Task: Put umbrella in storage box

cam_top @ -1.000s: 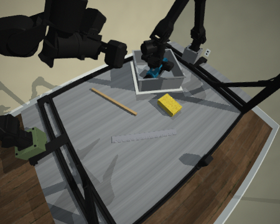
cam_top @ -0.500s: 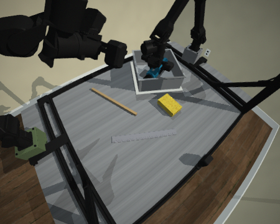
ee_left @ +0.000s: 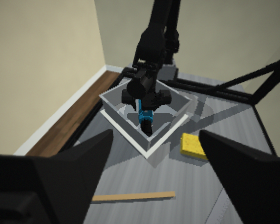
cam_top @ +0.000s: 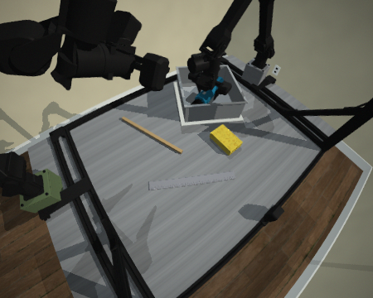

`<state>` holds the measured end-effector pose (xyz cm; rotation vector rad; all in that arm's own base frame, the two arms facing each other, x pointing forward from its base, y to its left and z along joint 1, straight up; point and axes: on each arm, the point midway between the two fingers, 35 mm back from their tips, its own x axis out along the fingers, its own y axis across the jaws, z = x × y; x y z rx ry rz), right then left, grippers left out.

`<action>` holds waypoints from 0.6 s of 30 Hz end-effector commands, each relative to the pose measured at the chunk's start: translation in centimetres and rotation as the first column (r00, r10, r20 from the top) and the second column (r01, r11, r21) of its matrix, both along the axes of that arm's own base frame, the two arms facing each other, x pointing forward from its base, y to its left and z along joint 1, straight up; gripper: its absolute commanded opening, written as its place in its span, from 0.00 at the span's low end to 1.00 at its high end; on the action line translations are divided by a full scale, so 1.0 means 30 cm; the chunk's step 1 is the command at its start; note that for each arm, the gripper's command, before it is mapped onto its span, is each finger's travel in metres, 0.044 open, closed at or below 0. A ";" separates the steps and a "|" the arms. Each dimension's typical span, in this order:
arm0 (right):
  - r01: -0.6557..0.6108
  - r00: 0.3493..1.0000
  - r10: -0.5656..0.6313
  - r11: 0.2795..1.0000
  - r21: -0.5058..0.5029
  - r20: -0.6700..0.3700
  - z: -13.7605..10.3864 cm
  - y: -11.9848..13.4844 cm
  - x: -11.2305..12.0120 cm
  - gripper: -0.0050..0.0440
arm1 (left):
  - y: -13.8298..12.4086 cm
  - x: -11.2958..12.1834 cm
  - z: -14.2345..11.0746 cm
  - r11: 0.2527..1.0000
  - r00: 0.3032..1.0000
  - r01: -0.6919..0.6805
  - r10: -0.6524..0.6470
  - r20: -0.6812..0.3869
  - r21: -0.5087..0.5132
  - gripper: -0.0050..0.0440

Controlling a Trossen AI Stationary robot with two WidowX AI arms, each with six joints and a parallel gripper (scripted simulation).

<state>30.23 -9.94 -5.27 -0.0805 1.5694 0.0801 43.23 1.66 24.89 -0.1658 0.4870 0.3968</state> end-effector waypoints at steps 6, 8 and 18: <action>-0.004 1.000 0.004 1.000 0.000 0.000 0.000 0.001 0.000 0.92 | 0.001 0.000 -0.002 1.000 1.000 -0.001 0.001 -0.002 0.001 0.92; -0.004 1.000 0.004 1.000 0.000 0.000 0.000 0.001 0.000 0.92 | 0.001 0.000 -0.002 1.000 1.000 -0.001 0.001 -0.002 0.001 0.92; 0.000 1.000 0.000 1.000 0.000 0.000 0.199 0.000 0.001 0.92 | 0.001 0.000 -0.002 1.000 1.000 -0.001 0.001 -0.002 0.001 0.92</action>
